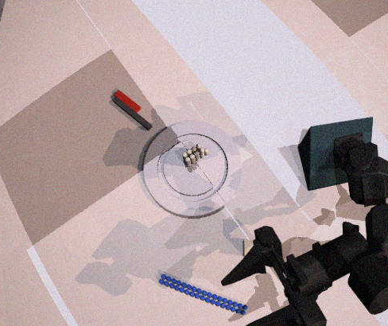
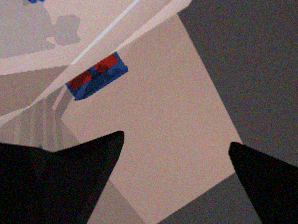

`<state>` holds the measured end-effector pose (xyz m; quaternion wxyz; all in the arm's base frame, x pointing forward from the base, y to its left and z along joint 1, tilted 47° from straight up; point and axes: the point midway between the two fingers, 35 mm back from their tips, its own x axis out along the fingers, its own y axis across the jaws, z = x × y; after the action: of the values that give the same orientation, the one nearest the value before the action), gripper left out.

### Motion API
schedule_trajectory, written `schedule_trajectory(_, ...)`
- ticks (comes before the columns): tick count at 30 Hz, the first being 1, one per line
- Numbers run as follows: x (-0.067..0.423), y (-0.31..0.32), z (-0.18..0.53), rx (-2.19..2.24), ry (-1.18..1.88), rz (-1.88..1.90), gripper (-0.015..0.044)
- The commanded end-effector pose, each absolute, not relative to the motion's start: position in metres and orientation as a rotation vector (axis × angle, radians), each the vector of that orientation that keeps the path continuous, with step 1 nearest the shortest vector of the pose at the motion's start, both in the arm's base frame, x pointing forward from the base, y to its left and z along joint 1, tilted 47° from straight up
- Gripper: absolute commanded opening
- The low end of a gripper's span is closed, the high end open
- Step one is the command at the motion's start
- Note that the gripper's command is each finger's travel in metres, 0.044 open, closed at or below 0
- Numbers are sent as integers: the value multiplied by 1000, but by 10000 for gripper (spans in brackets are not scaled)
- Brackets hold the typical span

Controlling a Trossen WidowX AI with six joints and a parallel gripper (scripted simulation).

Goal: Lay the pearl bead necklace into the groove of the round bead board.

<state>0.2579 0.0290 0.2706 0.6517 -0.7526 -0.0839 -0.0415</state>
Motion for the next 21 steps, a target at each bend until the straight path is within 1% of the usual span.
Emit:
schedule_trajectory(1,259,29,270,-1708,-186,-89,374)
schedule_trajectory(5,277,27,254,-1692,-97,25,269)
schedule_trajectory(6,282,26,249,-1684,-69,59,250)
schedule_trajectory(14,315,14,203,-1567,169,314,250)
schedule_trajectory(21,333,-1,158,-1388,388,508,250)
